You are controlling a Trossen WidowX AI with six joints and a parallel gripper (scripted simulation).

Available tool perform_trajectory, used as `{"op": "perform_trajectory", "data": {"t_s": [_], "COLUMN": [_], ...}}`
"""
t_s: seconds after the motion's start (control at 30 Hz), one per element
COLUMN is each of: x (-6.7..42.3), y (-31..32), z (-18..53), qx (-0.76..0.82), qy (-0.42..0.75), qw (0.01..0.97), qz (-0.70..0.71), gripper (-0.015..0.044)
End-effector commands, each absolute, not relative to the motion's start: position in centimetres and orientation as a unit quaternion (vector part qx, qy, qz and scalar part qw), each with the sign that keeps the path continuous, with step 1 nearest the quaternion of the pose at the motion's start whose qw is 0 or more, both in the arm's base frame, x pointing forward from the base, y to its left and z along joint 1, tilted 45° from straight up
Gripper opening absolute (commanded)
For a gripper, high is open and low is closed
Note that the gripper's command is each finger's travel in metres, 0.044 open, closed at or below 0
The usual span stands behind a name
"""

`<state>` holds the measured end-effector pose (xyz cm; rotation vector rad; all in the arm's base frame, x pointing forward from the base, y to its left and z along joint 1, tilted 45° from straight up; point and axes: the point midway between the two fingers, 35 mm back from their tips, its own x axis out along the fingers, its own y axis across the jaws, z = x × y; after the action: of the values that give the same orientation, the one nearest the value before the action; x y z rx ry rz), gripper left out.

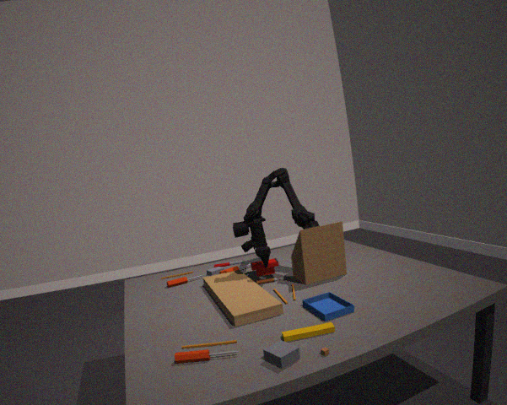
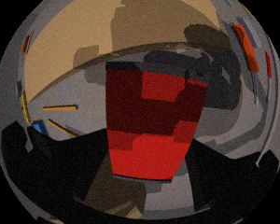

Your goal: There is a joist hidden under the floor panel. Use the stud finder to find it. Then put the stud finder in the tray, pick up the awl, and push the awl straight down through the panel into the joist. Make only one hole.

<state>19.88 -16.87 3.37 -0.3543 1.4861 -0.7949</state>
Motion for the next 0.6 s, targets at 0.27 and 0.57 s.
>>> {"op": "perform_trajectory", "data": {"t_s": [0.27,0.57], "x": [19.89,19.82], "y": [-17.11,-17.33], "z": [3.62,3.82], "qx": [-0.131,-0.112], "qy": [0.664,0.669], "qw": [0.665,0.674], "qz": [-0.316,-0.292], "gripper": [0.0000,0.0000]}}
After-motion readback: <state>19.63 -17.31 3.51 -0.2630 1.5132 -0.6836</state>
